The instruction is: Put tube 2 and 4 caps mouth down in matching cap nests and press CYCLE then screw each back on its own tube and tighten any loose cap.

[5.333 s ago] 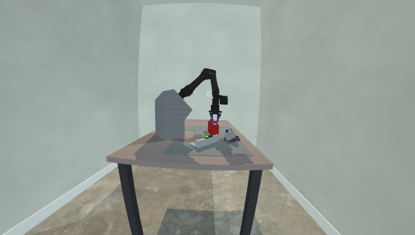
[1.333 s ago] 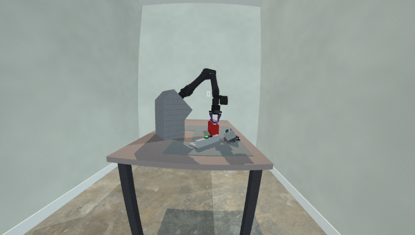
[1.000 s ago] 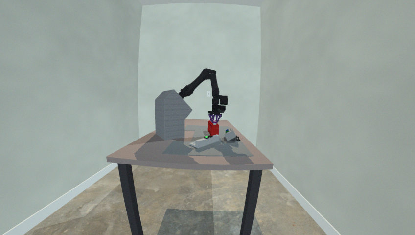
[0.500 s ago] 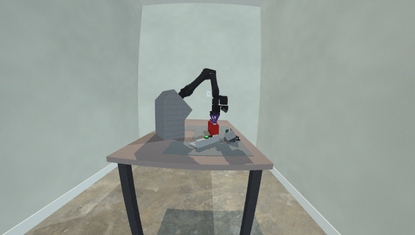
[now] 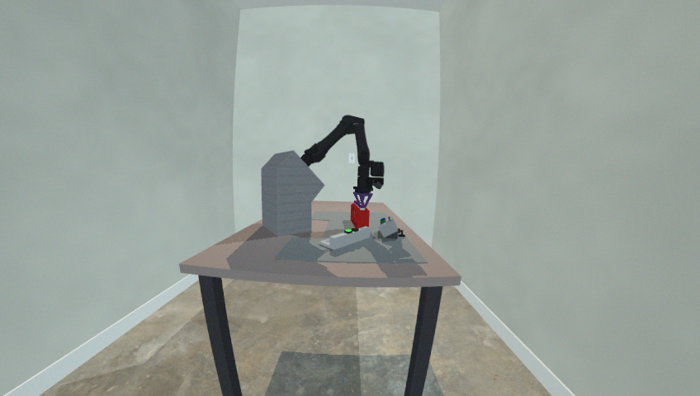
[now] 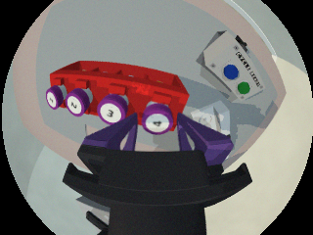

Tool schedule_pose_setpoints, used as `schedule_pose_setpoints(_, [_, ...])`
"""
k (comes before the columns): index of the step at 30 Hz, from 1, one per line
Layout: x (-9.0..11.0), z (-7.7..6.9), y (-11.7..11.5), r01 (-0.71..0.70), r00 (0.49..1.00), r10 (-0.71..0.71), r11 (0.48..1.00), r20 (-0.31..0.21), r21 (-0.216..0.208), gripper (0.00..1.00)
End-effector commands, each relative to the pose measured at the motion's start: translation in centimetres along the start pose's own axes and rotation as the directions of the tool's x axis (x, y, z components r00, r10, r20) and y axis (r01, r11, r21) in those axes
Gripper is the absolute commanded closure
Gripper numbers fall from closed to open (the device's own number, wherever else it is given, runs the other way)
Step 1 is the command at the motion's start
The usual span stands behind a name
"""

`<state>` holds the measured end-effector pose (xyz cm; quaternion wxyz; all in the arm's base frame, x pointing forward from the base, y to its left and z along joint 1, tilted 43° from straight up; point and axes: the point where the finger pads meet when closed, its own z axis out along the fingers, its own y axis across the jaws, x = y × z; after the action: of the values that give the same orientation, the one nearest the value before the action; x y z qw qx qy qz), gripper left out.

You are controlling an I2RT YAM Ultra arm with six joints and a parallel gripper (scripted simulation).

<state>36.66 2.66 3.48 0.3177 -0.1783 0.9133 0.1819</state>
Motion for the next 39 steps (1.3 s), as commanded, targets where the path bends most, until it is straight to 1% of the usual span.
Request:
schedule_pose_setpoints(1, [-0.35, -0.25, -0.13, 0.257, 0.966, -0.257, 0.966, 0.007, 0.009, 0.51])
schedule_pose_setpoints(2, [-0.35, -0.25, -0.13, 0.321, 0.947, -0.321, 0.947, 0.007, 0.009, 0.51])
schedule_pose_setpoints(5, [-0.36, -0.26, -0.14, 0.336, 0.942, -0.336, 0.942, 0.007, 0.009, 0.51])
schedule_pose_setpoints(6, [-0.37, -0.25, -0.14, 0.413, 0.911, -0.413, 0.911, 0.006, 0.01, 0.51])
schedule_pose_setpoints(13, [-0.43, -0.24, -0.15, 0.413, 0.911, -0.413, 0.911, 0.006, 0.01, 0.51])
schedule_pose_setpoints(14, [-0.43, -0.24, -0.16, 0.413, 0.911, -0.413, 0.911, 0.006, 0.01, 1.0])
schedule_pose_setpoints(28, [-0.43, -0.24, -0.15, 0.413, 0.911, -0.413, 0.911, 0.006, 0.01, 1.0])
schedule_pose_setpoints(31, [-0.43, -0.23, -0.16, 0.272, 0.962, -0.273, 0.962, 0.007, 0.009, 1.0])
schedule_pose_setpoints(33, [-0.43, -0.22, -0.16, 0.175, 0.985, -0.175, 0.985, 0.008, 0.008, 1.0])
schedule_pose_setpoints(37, [-0.43, -0.21, -0.16, -0.024, 1.0, 0.024, 1.0, 0.009, 0.006, 1.0])
schedule_pose_setpoints(39, [-0.43, -0.21, -0.16, -0.024, 1.0, 0.024, 1.0, 0.009, 0.006, 1.0])
